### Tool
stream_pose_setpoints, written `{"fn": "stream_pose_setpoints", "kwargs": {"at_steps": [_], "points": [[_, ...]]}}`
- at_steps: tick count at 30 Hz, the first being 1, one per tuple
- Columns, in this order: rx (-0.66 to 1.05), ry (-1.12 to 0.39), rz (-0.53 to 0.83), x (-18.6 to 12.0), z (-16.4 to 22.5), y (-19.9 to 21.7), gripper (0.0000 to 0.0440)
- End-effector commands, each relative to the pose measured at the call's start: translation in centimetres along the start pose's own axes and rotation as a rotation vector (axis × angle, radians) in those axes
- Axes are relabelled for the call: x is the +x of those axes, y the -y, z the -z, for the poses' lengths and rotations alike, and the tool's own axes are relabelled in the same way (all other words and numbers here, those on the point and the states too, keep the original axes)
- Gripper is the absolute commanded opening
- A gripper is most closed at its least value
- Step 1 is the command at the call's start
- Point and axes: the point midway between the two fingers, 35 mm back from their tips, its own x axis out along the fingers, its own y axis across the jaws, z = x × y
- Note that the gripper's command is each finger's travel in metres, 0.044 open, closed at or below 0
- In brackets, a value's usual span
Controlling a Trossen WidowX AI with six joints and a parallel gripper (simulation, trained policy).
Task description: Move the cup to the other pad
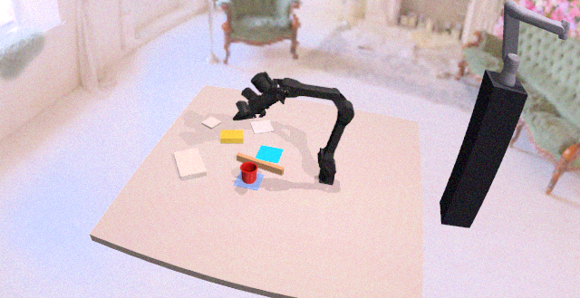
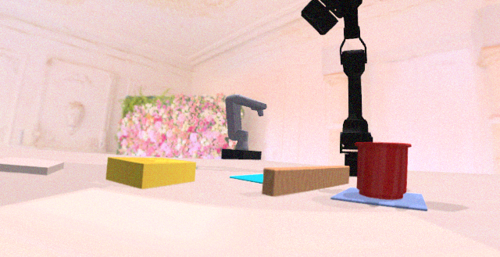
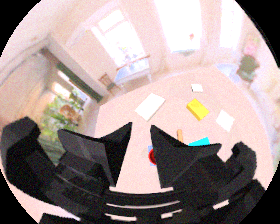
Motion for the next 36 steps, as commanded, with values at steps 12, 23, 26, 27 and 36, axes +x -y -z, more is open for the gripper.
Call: {"fn": "stream_pose_setpoints", "kwargs": {"at_steps": [12, 23, 26, 27, 36], "points": [[0.166, -0.179, 0.118, 1.5, 2.3, -0.3, 0.0127], [0.24, -0.297, 0.253, 2.8, 4.4, 0.9, 0.0116], [0.25, -0.327, 0.294, 3.2, 5.0, 1.4, 0.0122], [0.253, -0.338, 0.308, 3.3, 5.2, 1.6, 0.0125], [0.268, -0.433, 0.434, 4.1, 7.3, 3.2, 0.0139]]}}
